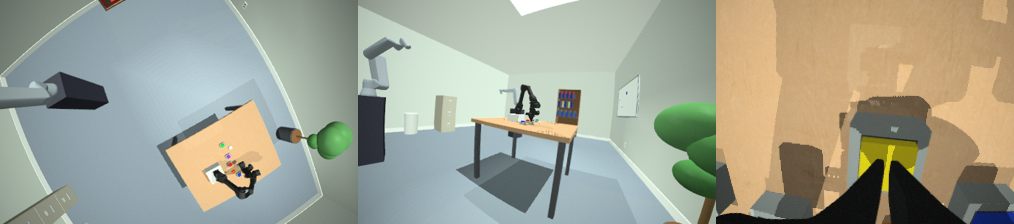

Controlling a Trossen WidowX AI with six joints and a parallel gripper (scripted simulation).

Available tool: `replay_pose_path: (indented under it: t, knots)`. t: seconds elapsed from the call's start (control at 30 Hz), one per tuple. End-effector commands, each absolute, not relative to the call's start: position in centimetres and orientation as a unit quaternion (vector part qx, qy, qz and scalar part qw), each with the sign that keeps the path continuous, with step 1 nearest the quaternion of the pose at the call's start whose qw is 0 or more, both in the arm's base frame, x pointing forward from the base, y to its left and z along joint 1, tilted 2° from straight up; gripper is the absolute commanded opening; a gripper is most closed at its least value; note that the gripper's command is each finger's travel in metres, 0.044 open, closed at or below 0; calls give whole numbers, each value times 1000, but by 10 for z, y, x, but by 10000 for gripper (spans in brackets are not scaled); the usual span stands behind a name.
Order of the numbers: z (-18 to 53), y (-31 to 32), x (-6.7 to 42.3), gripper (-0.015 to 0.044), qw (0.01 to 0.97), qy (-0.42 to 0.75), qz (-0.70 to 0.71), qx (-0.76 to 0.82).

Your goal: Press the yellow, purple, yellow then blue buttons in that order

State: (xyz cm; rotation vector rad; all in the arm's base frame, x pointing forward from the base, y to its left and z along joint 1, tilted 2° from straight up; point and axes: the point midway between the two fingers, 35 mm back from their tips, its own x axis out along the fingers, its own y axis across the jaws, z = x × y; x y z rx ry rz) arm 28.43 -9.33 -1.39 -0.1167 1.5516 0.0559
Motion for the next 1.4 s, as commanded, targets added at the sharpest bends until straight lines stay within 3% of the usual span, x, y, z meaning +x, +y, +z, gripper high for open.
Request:
replay_pose_path:
  t: [0.0,0.4,0.7,0.83,1.03,1.37]
  knots:
    - [-15,-94,283,20,710,702,23,-54]
    - [-15,-94,283,20,710,702,23,-54]
    - [21,-93,283,20,710,701,23,-54]
    - [76,-90,282,20,710,701,24,-54]
    - [79,-88,282,20,710,701,24,-54]
    - [77,34,240,20,710,702,29,-49]
